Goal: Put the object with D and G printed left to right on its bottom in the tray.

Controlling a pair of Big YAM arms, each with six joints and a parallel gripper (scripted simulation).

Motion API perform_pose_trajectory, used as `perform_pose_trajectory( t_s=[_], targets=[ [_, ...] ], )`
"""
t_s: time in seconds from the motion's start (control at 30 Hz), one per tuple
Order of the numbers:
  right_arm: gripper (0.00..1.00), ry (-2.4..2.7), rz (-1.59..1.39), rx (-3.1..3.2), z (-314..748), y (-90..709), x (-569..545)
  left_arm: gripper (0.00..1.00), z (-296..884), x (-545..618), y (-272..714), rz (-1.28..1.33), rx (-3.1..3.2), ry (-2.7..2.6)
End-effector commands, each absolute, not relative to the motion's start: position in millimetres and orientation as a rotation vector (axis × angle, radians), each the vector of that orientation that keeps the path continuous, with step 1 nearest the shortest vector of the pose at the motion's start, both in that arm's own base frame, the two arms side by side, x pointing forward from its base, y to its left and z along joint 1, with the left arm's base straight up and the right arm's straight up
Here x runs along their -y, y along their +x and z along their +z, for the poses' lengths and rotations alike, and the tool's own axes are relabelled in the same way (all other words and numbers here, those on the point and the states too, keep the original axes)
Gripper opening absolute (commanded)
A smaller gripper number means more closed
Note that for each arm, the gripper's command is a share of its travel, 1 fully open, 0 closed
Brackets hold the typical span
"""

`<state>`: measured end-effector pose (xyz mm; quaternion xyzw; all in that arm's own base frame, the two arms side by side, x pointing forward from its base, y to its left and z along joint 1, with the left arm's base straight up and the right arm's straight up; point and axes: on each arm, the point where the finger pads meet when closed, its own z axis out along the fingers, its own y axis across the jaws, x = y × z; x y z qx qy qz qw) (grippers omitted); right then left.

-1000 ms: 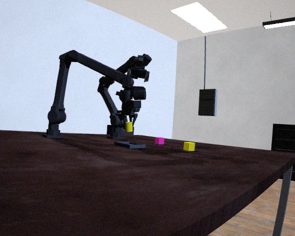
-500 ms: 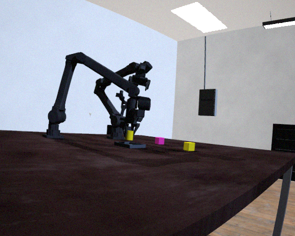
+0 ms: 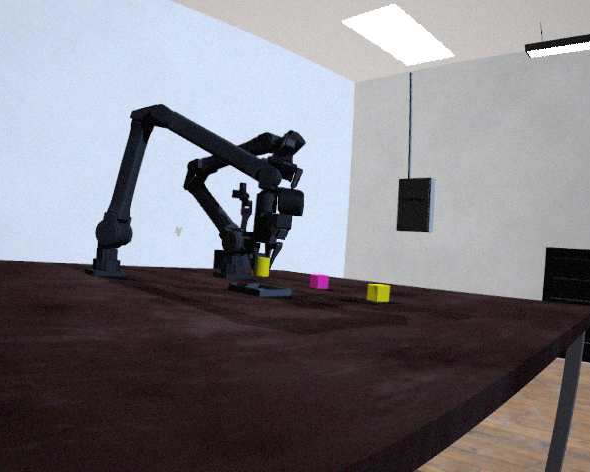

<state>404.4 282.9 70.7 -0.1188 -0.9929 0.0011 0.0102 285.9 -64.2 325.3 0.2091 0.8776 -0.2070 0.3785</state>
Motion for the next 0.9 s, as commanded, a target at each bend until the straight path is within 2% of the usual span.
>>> perform_pose_trajectory(
  t_s=[0.0, 0.7, 0.8, 0.87],
  targets=[
    [0.38, -0.386, -0.03, 3.125, 71.4, 417.4, -293.3, 1.0, 332.8, 57.7, 291.5, -0.527, -2.204, 0.448],
    [0.38, -0.402, -0.019, 3.115, 29.4, 407.6, -287.4, 1.0, 323.7, 51.8, 293.2, -0.553, -2.197, 0.354],
    [0.7, -0.404, -0.041, 3.13, 37.7, 412.5, -290.8, 1.0, 323.2, 51.7, 293.5, -0.553, -2.199, 0.353],
    [0.7, -0.405, -0.083, 3.16, 57.5, 423.1, -290.0, 1.0, 323.2, 51.7, 293.6, -0.553, -2.199, 0.353]
  ],
)
